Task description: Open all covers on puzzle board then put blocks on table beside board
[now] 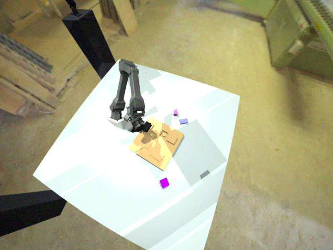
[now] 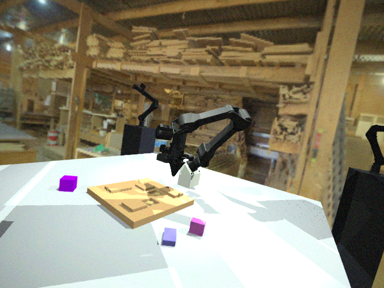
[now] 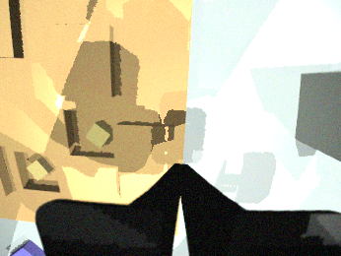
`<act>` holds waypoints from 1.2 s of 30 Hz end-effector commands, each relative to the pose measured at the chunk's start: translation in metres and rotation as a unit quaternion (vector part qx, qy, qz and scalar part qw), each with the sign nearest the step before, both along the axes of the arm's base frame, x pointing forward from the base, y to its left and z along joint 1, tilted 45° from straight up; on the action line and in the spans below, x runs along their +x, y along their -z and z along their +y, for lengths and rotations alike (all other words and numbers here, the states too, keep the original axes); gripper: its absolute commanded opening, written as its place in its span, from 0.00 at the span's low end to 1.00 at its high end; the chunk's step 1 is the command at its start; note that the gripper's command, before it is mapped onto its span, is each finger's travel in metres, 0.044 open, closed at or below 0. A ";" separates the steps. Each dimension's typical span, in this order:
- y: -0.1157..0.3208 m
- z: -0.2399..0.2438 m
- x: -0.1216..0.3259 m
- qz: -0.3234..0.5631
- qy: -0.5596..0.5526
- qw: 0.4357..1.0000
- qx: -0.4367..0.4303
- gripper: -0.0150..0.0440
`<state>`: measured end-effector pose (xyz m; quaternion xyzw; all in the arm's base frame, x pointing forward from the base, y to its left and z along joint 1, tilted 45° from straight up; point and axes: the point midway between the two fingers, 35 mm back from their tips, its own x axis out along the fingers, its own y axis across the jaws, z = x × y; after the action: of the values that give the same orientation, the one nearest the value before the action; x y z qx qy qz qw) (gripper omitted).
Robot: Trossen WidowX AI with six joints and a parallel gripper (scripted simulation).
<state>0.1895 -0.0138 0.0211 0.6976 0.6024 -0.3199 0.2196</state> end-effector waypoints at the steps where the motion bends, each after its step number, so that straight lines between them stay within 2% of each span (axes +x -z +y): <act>1: 0.000 0.001 -0.002 0.001 -0.003 1.000 0.000 0.25; 36: 0.013 0.011 0.000 0.001 -0.002 1.000 -0.002 0.25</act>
<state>0.1917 -0.0075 0.0122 0.6957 0.6019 -0.3191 0.2279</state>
